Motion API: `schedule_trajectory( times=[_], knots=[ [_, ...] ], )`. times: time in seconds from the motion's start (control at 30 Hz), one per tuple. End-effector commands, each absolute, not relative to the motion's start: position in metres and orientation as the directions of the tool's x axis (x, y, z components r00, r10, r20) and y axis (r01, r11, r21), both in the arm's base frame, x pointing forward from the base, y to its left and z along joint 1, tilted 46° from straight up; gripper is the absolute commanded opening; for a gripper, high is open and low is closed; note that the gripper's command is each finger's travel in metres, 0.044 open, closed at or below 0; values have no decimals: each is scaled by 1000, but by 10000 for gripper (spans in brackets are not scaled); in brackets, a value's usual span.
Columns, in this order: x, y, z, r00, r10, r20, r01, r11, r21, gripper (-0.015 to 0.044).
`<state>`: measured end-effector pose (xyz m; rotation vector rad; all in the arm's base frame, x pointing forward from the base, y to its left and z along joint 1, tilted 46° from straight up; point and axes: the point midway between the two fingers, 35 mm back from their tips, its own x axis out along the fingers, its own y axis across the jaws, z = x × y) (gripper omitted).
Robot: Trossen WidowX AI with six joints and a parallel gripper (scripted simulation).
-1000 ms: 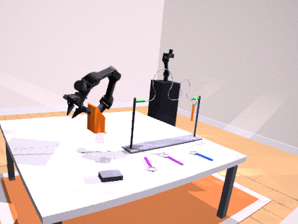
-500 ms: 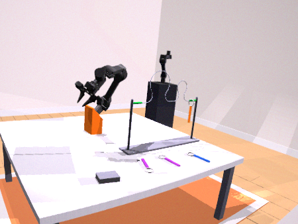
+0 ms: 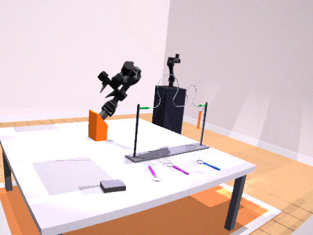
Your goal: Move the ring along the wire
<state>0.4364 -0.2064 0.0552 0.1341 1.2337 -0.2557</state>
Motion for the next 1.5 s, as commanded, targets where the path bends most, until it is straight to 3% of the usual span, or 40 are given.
schedule_trajectory(
  times=[0.0, 0.9, 1.23, 1.47],
  knots=[
    [443, -199, 94, 386, -171, -907, 198, 975, -100, 160],
    [434, -127, 295, 781, -264, -566, -51, 876, -480, 160],
    [422, -61, 406, 949, -180, -260, -26, 776, -630, 160],
    [414, -8, 458, 991, -103, -80, 31, 779, -626, 160]
  ],
)
